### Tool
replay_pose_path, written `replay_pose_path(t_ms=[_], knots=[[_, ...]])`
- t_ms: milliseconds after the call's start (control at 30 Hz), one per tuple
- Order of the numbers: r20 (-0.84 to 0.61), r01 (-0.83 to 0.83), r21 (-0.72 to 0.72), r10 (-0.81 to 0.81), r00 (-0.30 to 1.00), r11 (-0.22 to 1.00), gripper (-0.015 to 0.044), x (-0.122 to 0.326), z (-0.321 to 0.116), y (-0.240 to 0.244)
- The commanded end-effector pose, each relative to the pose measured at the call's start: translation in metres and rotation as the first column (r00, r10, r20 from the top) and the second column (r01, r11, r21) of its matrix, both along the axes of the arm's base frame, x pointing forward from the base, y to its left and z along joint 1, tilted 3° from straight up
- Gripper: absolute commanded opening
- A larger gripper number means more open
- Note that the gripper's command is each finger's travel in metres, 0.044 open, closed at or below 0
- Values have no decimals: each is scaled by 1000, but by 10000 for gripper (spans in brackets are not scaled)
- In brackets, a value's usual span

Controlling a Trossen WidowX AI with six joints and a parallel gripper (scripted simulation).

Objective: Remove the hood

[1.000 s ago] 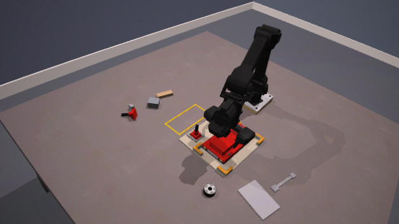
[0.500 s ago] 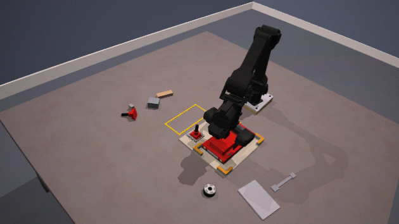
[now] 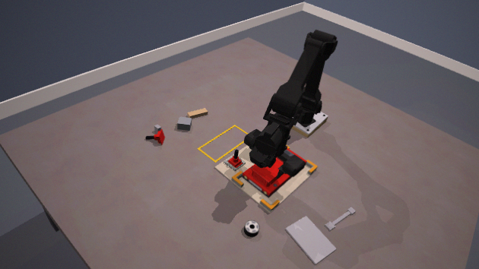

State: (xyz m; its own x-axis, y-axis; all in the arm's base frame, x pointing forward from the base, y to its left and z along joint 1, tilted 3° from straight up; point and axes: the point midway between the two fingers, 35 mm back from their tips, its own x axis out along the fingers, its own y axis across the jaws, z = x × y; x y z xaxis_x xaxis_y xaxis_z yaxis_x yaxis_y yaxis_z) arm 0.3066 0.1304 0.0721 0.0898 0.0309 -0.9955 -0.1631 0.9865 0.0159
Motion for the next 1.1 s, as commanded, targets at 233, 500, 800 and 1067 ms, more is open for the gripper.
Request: replay_pose_path(t_ms=[233,500,800,1067], knots=[[0,-1,3,1,1000,1000,190,0,1,1],[0,-1,2,1,1000,1000,0,0,6,0],[0,-1,2,1,1000,1000,0,-1,12,0],[0,-1,1,1,1000,1000,0,-1,18,0]])
